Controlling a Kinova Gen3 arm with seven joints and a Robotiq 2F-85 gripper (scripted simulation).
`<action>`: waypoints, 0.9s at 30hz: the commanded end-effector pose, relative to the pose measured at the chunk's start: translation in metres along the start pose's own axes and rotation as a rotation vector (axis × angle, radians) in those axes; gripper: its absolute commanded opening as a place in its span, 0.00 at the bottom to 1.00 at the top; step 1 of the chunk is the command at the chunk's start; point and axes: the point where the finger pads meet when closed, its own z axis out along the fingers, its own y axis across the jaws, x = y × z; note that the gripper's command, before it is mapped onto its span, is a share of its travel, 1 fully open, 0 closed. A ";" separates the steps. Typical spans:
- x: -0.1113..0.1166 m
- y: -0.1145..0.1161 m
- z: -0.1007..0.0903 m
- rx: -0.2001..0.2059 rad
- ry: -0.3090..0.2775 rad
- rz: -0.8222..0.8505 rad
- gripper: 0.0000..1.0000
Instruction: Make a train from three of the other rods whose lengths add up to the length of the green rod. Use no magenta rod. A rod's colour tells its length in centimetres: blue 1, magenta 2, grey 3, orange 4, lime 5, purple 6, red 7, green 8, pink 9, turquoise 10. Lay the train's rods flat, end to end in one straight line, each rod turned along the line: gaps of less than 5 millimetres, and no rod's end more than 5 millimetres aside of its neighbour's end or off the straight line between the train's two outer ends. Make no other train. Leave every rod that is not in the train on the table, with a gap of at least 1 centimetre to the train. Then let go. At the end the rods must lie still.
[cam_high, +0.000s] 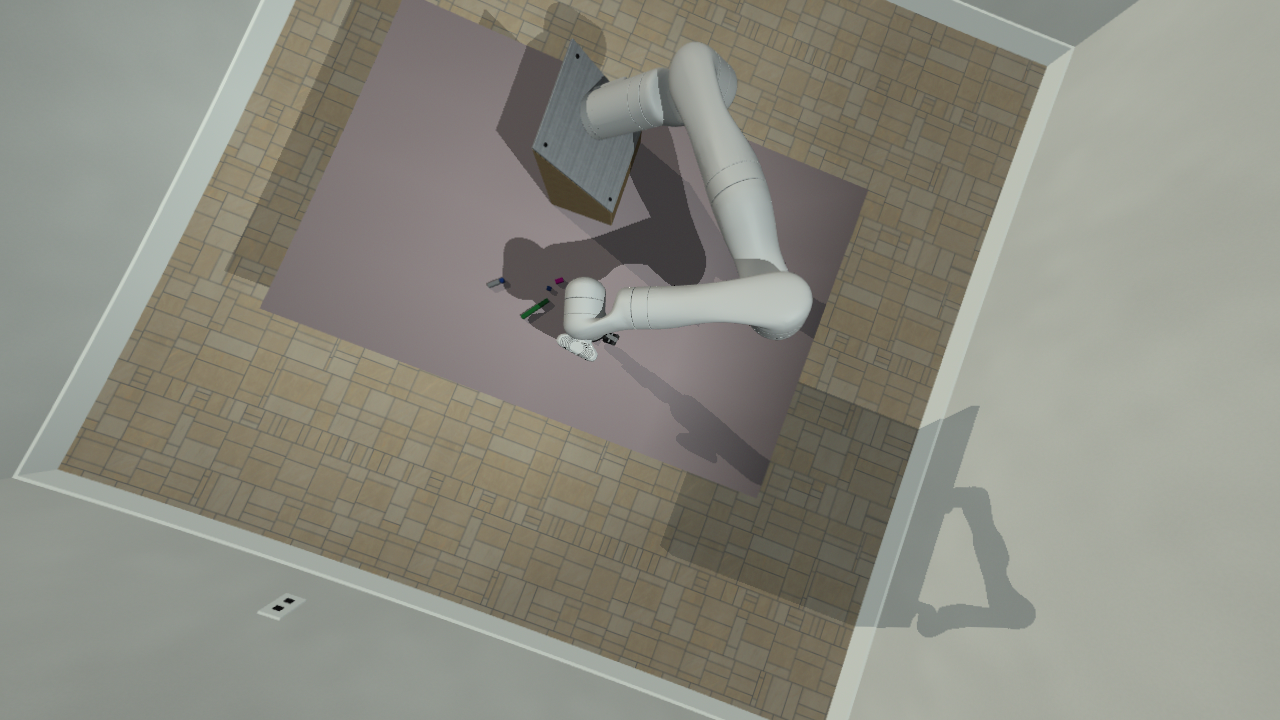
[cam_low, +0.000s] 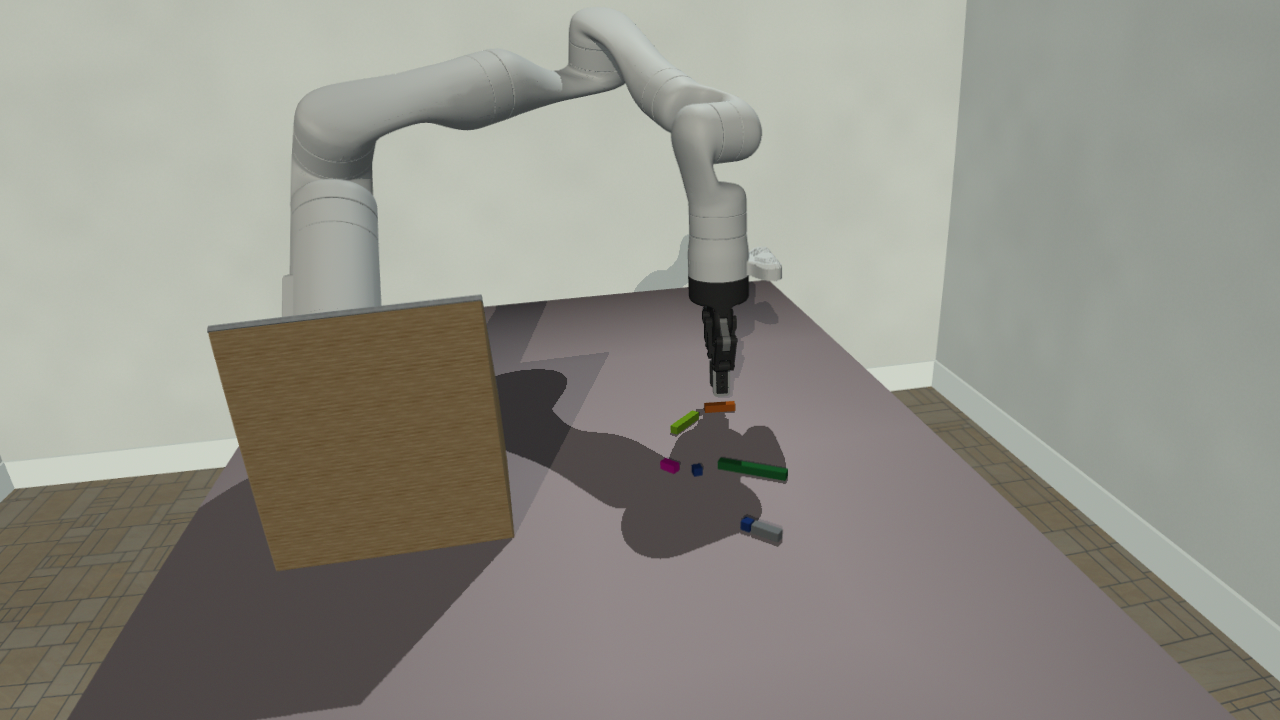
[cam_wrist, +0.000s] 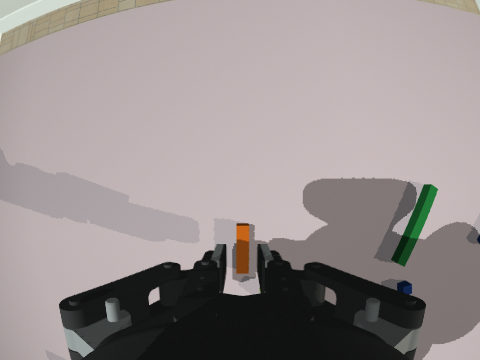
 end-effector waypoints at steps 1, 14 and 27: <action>0.000 0.001 0.003 -0.001 -0.002 0.001 0.24; 0.000 0.001 0.010 -0.001 -0.002 0.001 0.24; 0.000 0.001 0.011 -0.001 -0.002 0.001 0.24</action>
